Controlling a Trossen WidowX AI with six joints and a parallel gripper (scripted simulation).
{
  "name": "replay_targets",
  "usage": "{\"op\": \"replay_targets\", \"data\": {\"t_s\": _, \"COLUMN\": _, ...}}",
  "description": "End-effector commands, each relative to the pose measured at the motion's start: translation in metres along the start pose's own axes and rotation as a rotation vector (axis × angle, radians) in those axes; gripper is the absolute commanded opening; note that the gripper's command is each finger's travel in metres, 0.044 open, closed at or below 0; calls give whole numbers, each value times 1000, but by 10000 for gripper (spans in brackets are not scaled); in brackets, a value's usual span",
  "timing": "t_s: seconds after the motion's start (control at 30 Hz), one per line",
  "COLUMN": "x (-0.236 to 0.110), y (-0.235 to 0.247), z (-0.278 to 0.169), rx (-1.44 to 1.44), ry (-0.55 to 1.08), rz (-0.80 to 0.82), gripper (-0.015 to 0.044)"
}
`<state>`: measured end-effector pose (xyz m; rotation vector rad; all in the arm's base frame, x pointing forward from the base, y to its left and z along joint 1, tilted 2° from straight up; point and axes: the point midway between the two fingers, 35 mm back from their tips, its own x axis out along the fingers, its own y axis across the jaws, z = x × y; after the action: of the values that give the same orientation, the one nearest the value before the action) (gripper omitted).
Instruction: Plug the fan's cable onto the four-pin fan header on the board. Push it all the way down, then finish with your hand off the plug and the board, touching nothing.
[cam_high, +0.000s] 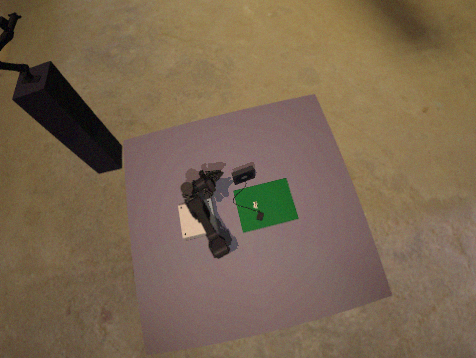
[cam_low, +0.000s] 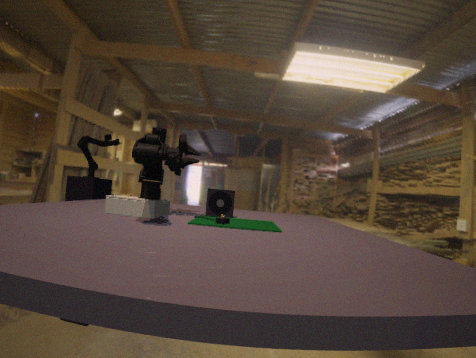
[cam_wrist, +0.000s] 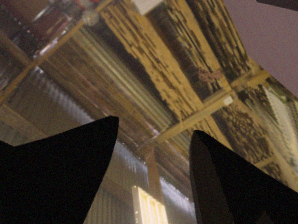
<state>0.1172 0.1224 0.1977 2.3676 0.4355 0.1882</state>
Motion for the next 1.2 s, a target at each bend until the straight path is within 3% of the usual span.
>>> {"op": "replay_targets", "data": {"t_s": 0.0, "x": 0, "y": 0, "z": 0, "rx": 0, "ry": 0, "rz": 0, "gripper": 193}}
{"op": "replay_targets", "data": {"t_s": 0.1, "x": 0, "y": 0, "z": 0, "rx": 0, "ry": 0, "rz": 0, "gripper": 272}}
{"op": "replay_targets", "data": {"t_s": 0.2, "x": 6, "y": 5, "z": -7, "rx": -200, "ry": -10, "rz": 21, "gripper": 210}}
{"op": "replay_targets", "data": {"t_s": 0.37, "x": 31, "y": 13, "z": -23, "rx": -860, "ry": -91, "rz": 19, "gripper": 210}}
{"op": "replay_targets", "data": {"t_s": 0.5, "x": 57, "y": 15, "z": -23, "rx": -1363, "ry": -181, "rz": -82, "gripper": 210}}
{"op": "replay_targets", "data": {"t_s": 0.63, "x": 87, "y": 16, "z": -10, "rx": -1820, "ry": -254, "rz": -287, "gripper": 210}}
{"op": "replay_targets", "data": {"t_s": 0.77, "x": 115, "y": 19, "z": 16, "rx": -2202, "ry": -264, "rz": -600, "gripper": 210}}
{"op": "replay_targets", "data": {"t_s": 1.17, "x": 144, "y": 29, "z": 78, "rx": -2561, "ry": -48, "rz": -1232, "gripper": 210}}
